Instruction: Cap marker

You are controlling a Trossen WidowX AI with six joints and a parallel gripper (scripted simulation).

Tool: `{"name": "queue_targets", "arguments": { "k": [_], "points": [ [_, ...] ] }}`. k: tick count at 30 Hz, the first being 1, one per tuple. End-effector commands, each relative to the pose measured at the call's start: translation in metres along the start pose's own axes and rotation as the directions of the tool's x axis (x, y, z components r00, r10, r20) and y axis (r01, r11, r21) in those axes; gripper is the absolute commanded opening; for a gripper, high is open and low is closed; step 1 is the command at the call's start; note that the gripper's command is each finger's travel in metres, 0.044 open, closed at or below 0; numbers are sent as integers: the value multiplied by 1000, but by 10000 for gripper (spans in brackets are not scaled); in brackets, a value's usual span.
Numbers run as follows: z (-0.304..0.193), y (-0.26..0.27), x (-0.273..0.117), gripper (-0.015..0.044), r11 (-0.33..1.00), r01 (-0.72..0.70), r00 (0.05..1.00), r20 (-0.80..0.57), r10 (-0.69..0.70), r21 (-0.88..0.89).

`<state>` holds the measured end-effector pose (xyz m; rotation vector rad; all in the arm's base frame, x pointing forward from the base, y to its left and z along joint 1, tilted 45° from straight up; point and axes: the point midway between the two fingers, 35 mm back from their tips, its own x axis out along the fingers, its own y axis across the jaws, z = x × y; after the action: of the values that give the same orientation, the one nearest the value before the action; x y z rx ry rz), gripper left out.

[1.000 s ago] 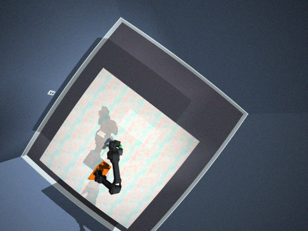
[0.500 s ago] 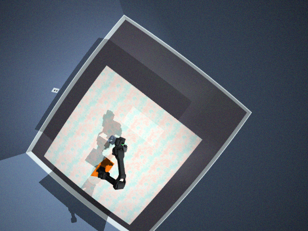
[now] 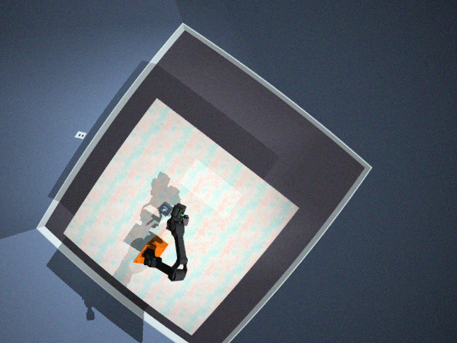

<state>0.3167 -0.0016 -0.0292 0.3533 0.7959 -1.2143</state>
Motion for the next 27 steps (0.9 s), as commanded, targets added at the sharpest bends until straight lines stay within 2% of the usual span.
{"name": "queue_targets", "arguments": {
  "k": [1,24,27],
  "points": [
    [-1,-2,8,236,1000,6,1000,5,-6,-10],
    [0,-4,42,236,1000,7,1000,8,-7,-10],
    [0,-4,42,157,1000,7,1000,7,-7,-10]
  ]
}}
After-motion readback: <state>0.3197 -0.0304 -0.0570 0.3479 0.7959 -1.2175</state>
